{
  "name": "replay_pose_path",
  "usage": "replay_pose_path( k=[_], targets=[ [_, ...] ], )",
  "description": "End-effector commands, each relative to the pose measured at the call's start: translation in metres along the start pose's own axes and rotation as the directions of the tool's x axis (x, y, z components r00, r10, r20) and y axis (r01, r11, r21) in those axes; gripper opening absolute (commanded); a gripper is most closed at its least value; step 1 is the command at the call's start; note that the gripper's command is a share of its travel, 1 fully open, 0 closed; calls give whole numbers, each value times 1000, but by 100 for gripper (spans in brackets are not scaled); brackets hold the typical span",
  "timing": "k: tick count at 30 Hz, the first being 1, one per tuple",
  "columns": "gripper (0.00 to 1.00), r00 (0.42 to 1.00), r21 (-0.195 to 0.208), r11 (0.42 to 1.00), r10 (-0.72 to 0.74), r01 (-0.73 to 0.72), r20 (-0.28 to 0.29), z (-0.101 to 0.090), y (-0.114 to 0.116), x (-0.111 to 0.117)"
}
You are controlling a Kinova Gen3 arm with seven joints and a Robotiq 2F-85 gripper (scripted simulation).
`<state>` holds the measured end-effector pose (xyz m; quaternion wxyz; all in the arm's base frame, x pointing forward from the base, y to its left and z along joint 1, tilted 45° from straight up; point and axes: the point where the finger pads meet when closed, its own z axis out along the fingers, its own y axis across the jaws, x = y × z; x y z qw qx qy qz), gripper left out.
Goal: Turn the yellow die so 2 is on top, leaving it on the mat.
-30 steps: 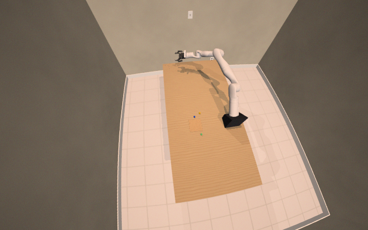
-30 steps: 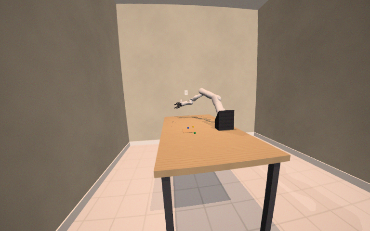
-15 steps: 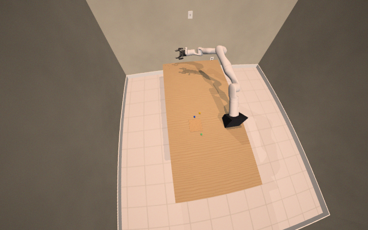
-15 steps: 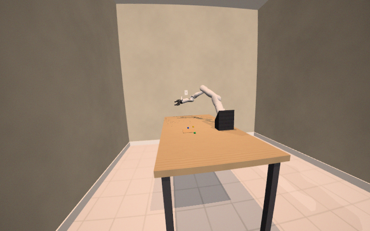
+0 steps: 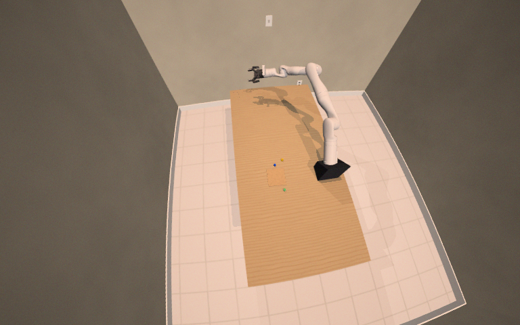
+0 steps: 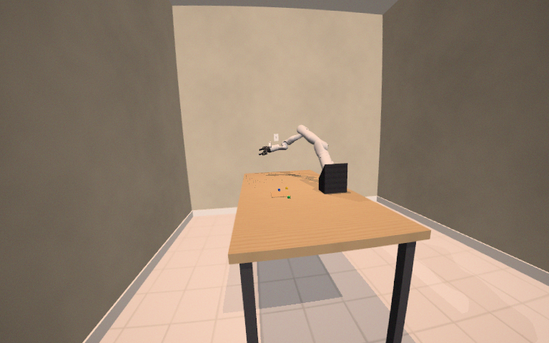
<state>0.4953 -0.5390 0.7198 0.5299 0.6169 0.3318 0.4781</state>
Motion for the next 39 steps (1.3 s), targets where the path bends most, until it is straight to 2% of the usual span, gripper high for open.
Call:
replay_pose_path(
  k=[1,8,9,17,18,29,30,38,39],
  targets=[
    [100,1000,12,1000,0,0,-13,-4,0,16],
    [100,1000,12,1000,0,0,-13,-4,0,16],
    [100,1000,20,1000,1,-1,-21,-8,0,28],
    [100,1000,20,1000,1,-1,-21,-8,0,28],
    [100,1000,29,1000,2,-1,-28,-13,0,41],
    [100,1000,29,1000,2,-1,-28,-13,0,41],
    [100,999,39,999,2,0,-36,-17,-1,55],
    [100,999,39,999,2,0,-36,-17,-1,55],
    [100,999,51,999,0,2,-44,-22,-3,70]
  ],
)
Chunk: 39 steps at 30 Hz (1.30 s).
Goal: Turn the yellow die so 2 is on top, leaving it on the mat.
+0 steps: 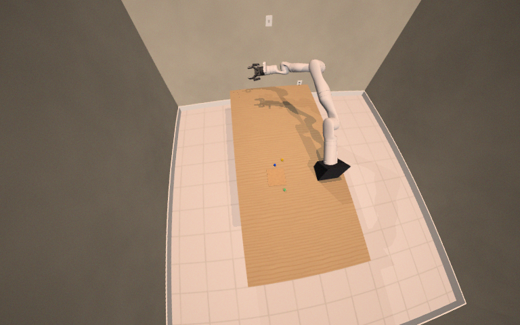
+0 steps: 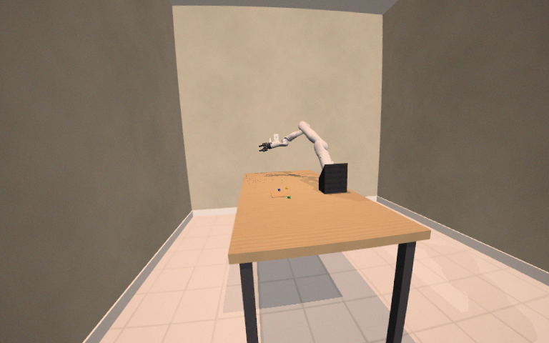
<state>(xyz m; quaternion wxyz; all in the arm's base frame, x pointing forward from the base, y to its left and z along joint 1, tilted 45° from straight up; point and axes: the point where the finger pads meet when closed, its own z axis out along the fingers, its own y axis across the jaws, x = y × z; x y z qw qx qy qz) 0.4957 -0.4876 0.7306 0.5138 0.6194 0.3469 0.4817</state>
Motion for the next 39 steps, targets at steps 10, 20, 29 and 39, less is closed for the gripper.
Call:
replay_pose_path(
  k=[10,20,29,39],
  targets=[
    [100,1000,29,1000,-6,6,-24,-8,-5,36],
    [100,999,44,999,-10,11,-31,-12,-9,52],
    [100,999,60,998,-15,18,-39,-16,-13,69],
    [100,999,77,997,-22,26,-47,-20,-19,87]
  ],
)
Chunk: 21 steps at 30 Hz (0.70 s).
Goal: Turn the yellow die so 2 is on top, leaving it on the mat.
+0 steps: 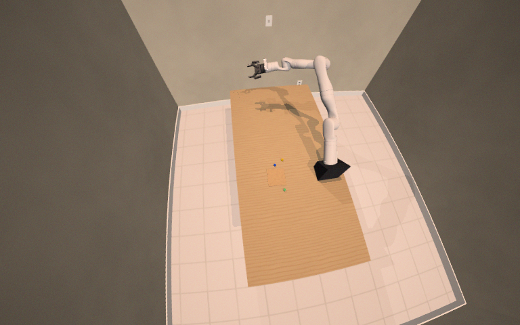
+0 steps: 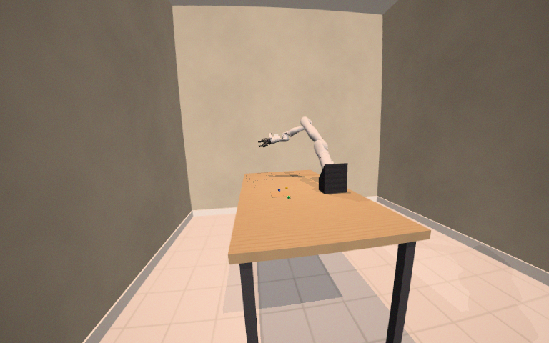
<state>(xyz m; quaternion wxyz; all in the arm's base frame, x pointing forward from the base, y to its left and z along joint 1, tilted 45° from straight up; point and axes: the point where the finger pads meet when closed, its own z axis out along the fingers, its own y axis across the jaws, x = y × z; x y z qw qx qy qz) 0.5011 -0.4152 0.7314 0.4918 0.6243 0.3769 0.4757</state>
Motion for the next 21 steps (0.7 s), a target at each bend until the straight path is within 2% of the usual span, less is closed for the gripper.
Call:
replay_pose_path(
  k=[1,8,9,19,20,21],
  targets=[
    [100,1000,12,1000,-6,6,-12,-3,-3,19],
    [100,1000,12,1000,-6,6,-12,-3,-3,19],
    [100,1000,32,999,-15,15,-18,-5,-10,37],
    [100,1000,32,999,-15,15,-18,-5,-10,37],
    [100,999,53,998,-25,27,-24,-8,-18,56],
    [100,999,53,998,-25,27,-24,-8,-18,56]
  ],
)
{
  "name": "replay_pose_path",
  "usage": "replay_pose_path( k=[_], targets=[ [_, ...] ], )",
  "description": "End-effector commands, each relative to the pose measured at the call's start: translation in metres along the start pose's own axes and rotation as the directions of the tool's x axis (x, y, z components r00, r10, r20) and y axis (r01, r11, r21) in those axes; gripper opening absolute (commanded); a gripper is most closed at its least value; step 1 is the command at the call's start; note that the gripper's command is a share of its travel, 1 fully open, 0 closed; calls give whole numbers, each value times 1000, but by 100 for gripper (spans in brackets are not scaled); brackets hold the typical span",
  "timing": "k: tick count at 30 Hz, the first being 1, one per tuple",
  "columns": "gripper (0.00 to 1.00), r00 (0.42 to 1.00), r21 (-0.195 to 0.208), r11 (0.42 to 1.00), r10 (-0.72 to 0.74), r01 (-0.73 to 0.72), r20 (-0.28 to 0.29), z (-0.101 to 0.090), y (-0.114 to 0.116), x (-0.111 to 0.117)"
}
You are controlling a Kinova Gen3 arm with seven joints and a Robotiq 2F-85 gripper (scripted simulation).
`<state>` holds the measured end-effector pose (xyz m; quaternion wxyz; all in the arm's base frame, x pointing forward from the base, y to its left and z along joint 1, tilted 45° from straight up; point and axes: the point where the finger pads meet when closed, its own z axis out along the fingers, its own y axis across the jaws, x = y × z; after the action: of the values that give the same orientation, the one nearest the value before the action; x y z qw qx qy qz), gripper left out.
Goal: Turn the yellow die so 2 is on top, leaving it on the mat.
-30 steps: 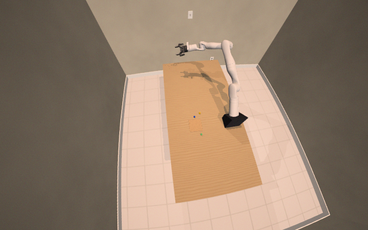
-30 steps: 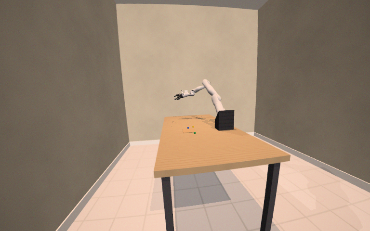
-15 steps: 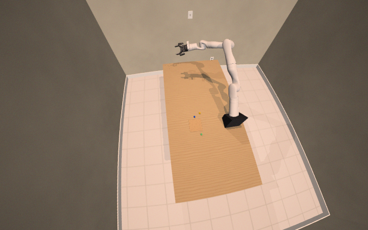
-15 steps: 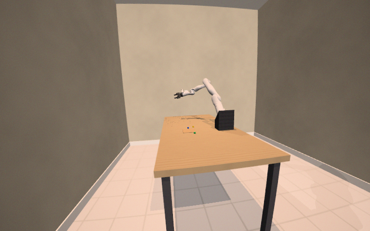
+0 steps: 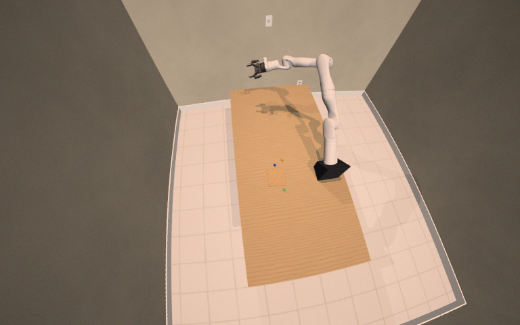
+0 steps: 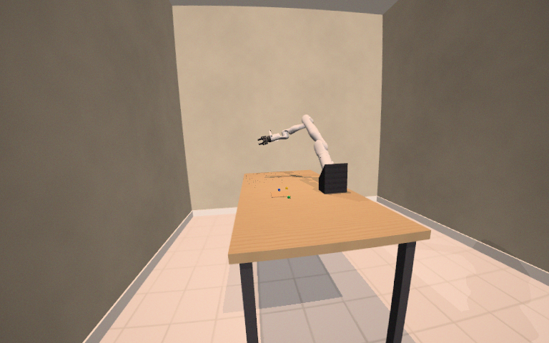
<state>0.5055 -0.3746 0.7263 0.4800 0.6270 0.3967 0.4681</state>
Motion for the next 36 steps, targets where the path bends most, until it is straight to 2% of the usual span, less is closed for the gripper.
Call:
replay_pose_path(
  k=[1,8,9,18,19,27,28,36],
  targets=[
    [100,1000,11,1000,-7,7,-7,-2,-3,18],
    [100,1000,11,1000,-7,7,-7,-2,-3,18],
    [100,1000,34,999,-20,20,-12,-4,-13,37],
    [100,1000,34,999,-20,20,-12,-4,-13,37],
    [100,999,59,998,-34,35,-15,-5,-24,57],
    [100,999,59,998,-34,35,-15,-5,-24,57],
    [100,999,86,995,-50,51,-18,-7,-36,76],
    [100,999,86,995,-50,51,-18,-7,-36,76]
  ],
)
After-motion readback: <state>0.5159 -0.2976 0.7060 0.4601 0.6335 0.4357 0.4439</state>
